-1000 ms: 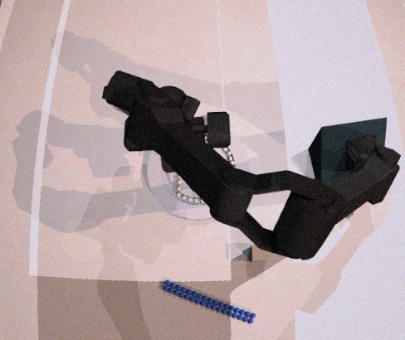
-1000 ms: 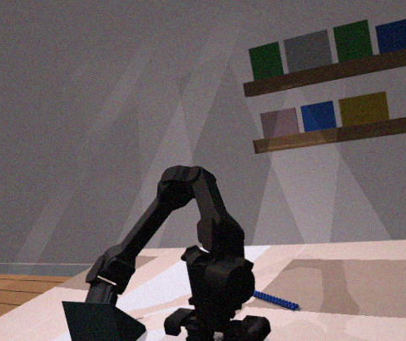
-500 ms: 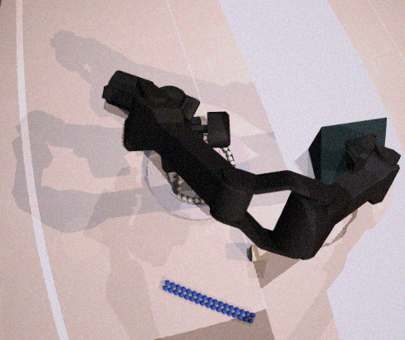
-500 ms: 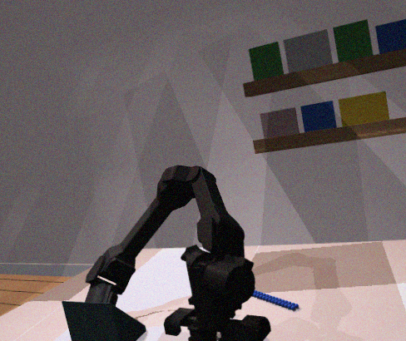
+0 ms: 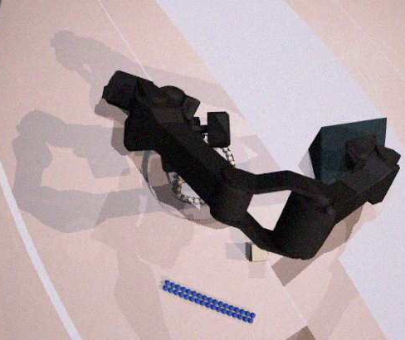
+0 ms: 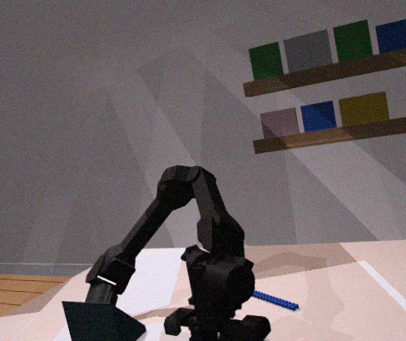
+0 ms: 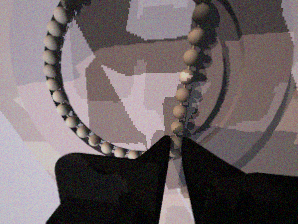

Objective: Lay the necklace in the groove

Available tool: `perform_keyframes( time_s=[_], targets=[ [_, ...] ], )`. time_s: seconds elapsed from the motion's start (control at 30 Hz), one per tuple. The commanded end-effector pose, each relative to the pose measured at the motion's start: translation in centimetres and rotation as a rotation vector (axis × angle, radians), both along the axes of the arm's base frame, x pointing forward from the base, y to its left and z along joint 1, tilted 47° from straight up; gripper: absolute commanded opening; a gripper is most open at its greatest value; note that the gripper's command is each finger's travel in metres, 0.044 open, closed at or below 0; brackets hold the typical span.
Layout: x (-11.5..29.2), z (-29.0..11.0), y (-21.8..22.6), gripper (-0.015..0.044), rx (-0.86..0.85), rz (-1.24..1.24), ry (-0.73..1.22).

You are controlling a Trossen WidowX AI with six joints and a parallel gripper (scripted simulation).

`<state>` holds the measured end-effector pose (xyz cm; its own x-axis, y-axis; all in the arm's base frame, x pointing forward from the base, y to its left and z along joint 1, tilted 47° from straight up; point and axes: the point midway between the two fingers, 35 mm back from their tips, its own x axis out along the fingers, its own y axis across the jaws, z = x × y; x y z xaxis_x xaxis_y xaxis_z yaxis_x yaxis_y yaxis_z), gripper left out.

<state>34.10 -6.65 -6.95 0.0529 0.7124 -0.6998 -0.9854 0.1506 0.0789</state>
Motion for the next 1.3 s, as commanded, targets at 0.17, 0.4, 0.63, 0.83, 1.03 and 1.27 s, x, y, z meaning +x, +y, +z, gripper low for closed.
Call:
perform_keyframes(
  time_s=[0.17, 0.4, 0.63, 0.83, 1.03, 1.27],
  targets=[
    [0.01, 0.03, -0.01, 0.0, 0.0, 0.0, 0.0],
    [-0.01, 0.16, -0.14, 0.0, 0.002, -0.002, 0.0],
    [0.12, 0.37, -0.5, 0.0, 0.005, -0.008, 0.002],
    [0.9, -0.01, -0.94, 0.0, 0.005, -0.008, 0.001],
    [0.93, -0.38, -0.55, 0.0, 0.005, -0.008, 0.001],
    [0.91, -0.3, -0.65, 0.0131, 0.0, -0.004, 0.0]
  ],
)
